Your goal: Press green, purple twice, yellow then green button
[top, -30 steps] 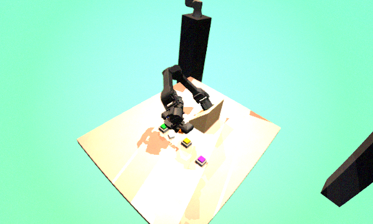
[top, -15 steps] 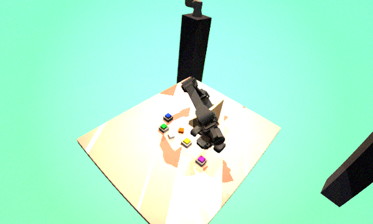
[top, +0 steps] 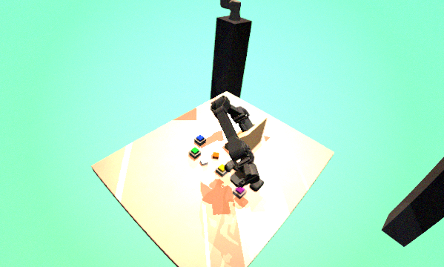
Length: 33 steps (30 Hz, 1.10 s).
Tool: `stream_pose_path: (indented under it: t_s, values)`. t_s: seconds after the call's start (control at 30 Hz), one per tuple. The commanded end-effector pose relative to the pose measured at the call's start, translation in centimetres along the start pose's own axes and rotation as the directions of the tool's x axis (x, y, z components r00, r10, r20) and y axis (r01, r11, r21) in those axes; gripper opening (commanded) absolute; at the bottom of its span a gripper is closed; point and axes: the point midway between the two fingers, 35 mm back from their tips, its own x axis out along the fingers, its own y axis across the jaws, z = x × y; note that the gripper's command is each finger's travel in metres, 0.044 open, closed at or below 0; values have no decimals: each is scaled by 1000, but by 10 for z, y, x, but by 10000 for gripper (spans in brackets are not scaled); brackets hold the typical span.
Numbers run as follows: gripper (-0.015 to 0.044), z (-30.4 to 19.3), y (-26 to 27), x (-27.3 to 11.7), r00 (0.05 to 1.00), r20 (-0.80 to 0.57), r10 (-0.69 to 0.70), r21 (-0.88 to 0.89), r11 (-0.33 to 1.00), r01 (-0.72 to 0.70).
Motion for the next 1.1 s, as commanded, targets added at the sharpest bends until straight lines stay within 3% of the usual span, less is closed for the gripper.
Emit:
stream_pose_path:
  t_s: [0.0, 0.53, 1.07]
  values:
    - [20, 1, 0, 4, 1000, 7, 0, -5, 1000, 0]
    - [20, 1, 0, 31, 1000, 7, -1, -5, 1000, 1]
    - [20, 0, 0, 32, 1000, 7, -2, -4, 1000, 2]
